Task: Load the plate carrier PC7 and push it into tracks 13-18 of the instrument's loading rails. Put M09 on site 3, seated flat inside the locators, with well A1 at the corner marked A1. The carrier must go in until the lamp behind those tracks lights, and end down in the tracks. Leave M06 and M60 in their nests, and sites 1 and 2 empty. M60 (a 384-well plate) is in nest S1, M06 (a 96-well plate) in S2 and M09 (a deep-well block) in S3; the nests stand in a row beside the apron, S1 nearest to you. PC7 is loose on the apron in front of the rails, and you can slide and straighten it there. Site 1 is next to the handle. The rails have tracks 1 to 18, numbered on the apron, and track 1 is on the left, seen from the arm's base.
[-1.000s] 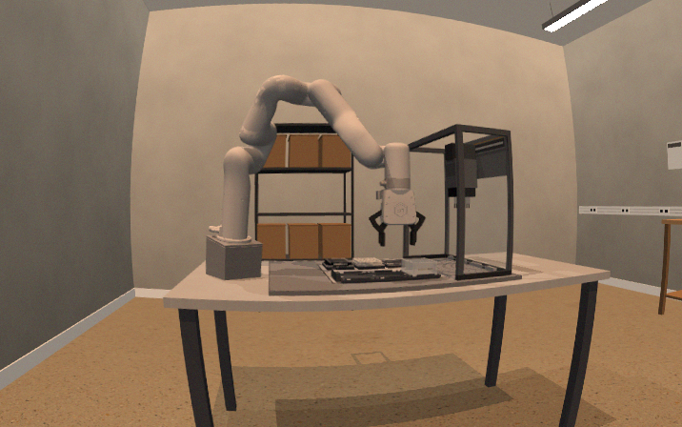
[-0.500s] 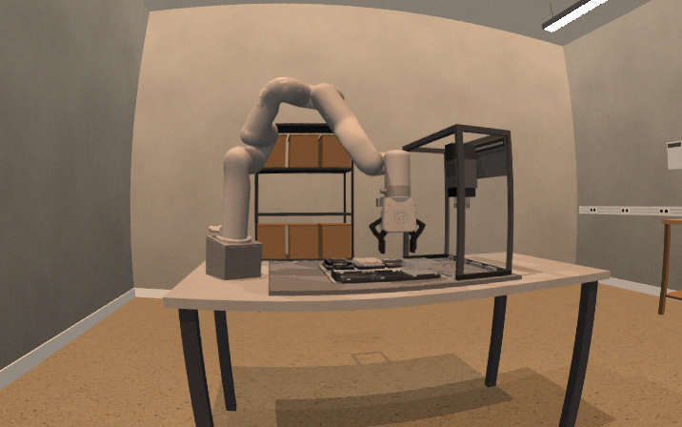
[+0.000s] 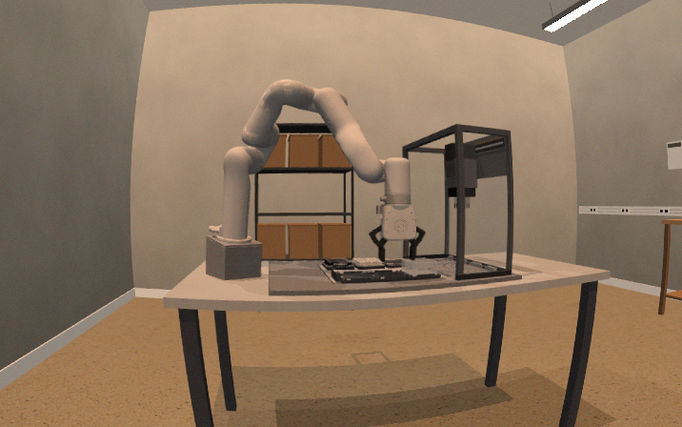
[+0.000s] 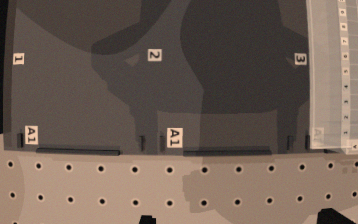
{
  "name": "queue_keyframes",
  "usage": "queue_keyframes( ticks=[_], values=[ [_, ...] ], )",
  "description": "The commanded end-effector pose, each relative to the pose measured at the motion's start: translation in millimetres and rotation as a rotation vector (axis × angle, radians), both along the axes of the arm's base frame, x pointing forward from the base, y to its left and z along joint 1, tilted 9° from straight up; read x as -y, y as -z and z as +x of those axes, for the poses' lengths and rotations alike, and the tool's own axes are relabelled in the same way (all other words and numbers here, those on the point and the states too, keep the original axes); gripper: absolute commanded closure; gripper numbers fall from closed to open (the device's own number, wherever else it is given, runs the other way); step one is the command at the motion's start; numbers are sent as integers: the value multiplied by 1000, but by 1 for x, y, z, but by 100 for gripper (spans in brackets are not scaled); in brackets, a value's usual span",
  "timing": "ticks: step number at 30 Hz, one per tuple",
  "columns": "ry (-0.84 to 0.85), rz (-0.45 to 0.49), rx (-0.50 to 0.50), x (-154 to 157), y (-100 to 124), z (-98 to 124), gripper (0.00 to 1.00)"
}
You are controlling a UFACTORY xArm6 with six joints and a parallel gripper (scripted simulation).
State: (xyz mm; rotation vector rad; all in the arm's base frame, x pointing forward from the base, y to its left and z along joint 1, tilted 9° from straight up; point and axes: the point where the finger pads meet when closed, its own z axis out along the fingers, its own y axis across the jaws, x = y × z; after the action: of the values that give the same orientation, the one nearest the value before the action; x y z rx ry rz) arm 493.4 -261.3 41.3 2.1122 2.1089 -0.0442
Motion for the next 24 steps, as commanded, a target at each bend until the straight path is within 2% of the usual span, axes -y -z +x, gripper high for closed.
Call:
queue_keyframes(
  ticks=[1,24],
  values=[
    [0,-2,4,1,5,2,0],
    [0,-2,4,6,40,5,0]
  ],
)
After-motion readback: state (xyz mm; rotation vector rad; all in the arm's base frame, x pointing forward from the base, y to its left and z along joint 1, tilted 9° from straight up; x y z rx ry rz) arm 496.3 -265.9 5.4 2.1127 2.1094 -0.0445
